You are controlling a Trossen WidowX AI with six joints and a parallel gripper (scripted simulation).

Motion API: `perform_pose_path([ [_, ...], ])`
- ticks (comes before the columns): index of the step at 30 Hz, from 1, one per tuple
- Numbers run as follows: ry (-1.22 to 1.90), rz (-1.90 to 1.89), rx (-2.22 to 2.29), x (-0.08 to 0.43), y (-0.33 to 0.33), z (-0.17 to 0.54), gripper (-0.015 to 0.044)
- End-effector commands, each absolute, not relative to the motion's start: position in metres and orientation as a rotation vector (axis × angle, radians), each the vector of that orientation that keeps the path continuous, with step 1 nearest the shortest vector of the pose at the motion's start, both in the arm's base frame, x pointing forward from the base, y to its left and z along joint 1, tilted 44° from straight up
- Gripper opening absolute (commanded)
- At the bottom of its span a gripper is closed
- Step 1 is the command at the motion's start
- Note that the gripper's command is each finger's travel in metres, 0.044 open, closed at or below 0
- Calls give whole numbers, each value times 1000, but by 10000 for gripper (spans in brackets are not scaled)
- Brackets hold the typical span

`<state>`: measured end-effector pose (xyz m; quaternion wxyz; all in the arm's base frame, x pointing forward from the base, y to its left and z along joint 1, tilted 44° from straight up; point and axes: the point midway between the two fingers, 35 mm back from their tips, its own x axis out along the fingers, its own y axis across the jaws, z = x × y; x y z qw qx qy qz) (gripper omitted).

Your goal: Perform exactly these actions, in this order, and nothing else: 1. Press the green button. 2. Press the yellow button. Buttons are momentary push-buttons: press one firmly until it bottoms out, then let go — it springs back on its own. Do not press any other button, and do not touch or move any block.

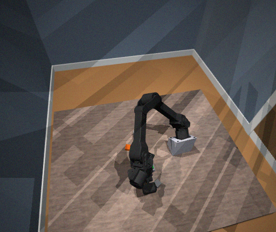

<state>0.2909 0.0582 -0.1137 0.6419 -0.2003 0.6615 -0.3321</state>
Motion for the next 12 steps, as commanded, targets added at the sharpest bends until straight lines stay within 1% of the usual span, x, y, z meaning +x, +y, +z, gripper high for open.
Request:
perform_pose_path([
  [1, 1502, -755, -438, 292, 73, -106, 72],
  [5, 1504, -753, -436, 279, 130, -90, 178],
  [11, 1504, -754, -437, 278, 133, -89, 335],
  [12, 1504, -754, -437, 278, 133, -89, 335],
])
